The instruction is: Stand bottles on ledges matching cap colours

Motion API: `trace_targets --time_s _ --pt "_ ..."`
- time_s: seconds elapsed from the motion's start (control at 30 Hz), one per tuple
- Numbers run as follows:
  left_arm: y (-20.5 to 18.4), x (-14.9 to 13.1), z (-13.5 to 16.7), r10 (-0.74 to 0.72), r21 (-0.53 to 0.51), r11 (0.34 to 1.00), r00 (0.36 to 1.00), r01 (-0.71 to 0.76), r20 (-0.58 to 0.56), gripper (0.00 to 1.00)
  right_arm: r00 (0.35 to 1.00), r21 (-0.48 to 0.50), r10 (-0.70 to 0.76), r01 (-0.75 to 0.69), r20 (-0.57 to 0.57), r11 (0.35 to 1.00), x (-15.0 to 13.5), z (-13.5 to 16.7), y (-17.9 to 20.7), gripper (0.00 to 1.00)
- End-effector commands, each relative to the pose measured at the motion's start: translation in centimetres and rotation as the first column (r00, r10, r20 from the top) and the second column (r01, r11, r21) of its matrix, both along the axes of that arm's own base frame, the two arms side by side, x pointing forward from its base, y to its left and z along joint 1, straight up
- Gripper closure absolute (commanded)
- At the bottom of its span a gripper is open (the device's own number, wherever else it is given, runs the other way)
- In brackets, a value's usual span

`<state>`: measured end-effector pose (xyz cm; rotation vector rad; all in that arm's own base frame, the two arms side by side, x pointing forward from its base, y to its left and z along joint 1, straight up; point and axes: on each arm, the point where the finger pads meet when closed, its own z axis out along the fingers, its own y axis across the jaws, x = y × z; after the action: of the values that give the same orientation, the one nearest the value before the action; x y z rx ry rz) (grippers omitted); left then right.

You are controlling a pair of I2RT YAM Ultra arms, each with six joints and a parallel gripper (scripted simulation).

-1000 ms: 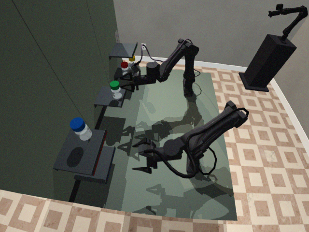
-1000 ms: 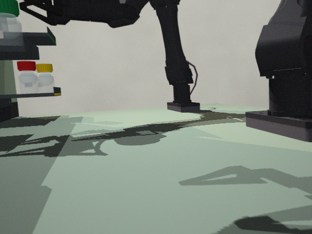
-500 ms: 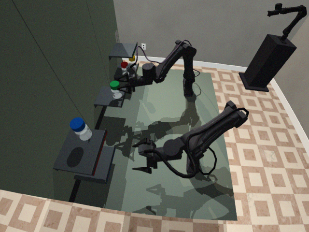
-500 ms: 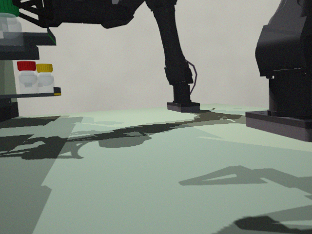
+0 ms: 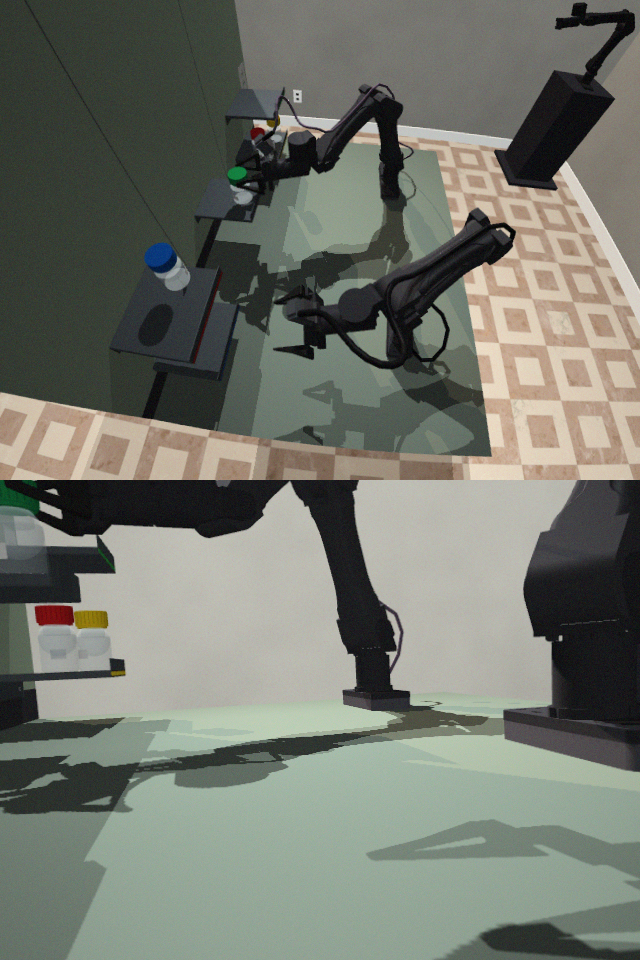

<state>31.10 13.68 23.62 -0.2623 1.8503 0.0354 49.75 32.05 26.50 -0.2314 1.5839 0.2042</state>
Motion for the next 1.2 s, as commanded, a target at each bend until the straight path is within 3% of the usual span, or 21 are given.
trace_targets --time_s 0.0,0.17,0.2,0.83,0.97,1.07,1.13,1.17 --pt "0.0 0.1 0.6 -0.009 0.015 1.000 1.000 0.008 0.017 0.00 1.000 0.028 0.000 0.000 0.023 1.000 0.6 1.8 -0.1 0.19" --pt "0.0 0.1 0.6 -0.009 0.015 1.000 1.000 0.008 0.017 0.00 0.999 0.039 -0.003 0.001 0.037 0.999 0.6 2.3 -0.2 0.19" --pt "0.0 0.1 0.6 -0.009 0.015 1.000 1.000 0.008 0.017 0.00 0.999 0.039 -0.003 0.001 0.037 0.999 0.6 2.3 -0.2 0.28" --pt "0.0 0.1 0.6 -0.009 0.015 1.000 1.000 0.008 0.017 0.00 0.999 0.040 -0.007 0.006 0.044 0.999 0.0 2.6 -0.2 0.49" --pt "0.0 0.1 0.6 -0.009 0.015 1.000 1.000 0.008 0.017 0.00 0.999 0.039 -0.007 0.006 0.044 0.999 0.0 2.6 -0.2 0.94" --pt "0.0 0.1 0.6 -0.009 0.015 1.000 1.000 0.008 0.017 0.00 0.999 0.033 -0.008 0.006 0.036 0.999 0.0 3.0 -0.2 0.60" --pt "0.0 0.1 0.6 -0.009 0.015 1.000 1.000 0.008 0.017 0.00 0.999 0.033 -0.008 0.006 0.036 0.999 0.0 3.0 -0.2 0.60" --pt "0.0 0.1 0.6 -0.009 0.015 1.000 1.000 0.008 0.017 0.00 0.999 0.033 -0.008 0.007 0.036 0.999 0.0 3.4 -0.2 0.50"
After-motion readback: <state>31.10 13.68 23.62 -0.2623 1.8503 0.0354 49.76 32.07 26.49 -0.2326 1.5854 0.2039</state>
